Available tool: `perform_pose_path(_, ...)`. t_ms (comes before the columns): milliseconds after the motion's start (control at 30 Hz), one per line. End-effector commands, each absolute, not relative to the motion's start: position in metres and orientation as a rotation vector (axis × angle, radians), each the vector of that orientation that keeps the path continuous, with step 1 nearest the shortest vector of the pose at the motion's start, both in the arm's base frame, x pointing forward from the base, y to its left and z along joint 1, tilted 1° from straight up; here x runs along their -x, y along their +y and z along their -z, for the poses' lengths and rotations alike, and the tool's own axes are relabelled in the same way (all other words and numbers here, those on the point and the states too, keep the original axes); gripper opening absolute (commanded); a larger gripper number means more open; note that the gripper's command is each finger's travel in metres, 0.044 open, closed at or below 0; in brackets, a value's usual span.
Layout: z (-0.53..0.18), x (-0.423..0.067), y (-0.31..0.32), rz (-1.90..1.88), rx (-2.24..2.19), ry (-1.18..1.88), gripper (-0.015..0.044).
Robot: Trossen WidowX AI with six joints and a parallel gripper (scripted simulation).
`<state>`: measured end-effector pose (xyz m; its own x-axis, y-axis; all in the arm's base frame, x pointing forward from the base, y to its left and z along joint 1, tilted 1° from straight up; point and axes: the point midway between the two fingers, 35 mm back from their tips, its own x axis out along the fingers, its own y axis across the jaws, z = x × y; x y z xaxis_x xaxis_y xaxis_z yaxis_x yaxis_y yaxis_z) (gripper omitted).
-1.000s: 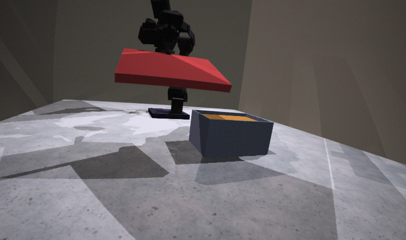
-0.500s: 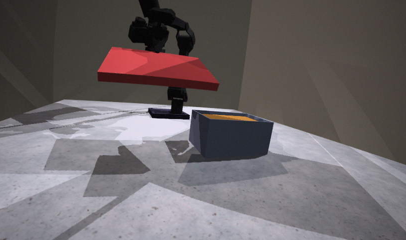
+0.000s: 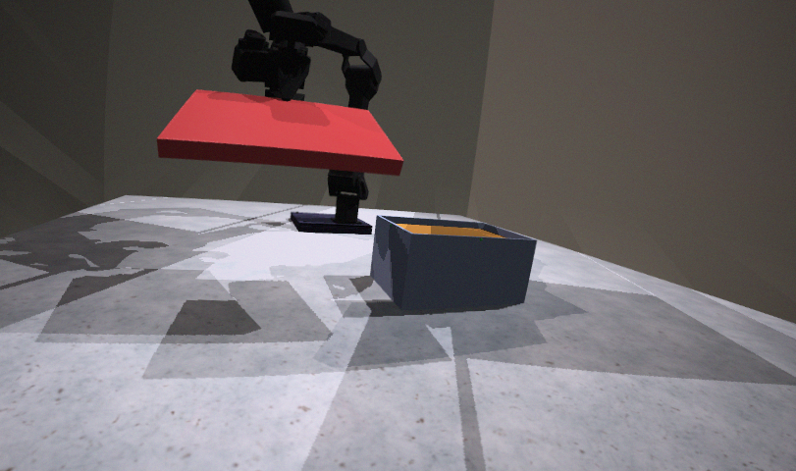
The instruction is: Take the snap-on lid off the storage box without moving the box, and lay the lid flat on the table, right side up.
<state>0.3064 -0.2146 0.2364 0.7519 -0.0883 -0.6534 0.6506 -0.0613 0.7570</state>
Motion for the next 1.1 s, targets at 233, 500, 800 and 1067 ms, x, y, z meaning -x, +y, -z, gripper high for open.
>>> perform_pose_path(233,-0.242,-0.304,-0.236,0.629,-1.516,0.465,0.0)
perform_pose_path(500,-0.243,-0.302,-0.252,0.63,-1.514,0.464,0.0)
perform_pose_path(800,-0.243,-0.299,-0.27,0.63,-1.513,0.464,0.0)
perform_pose_path(1067,-0.244,-0.297,-0.286,0.631,-1.512,0.464,0.0)
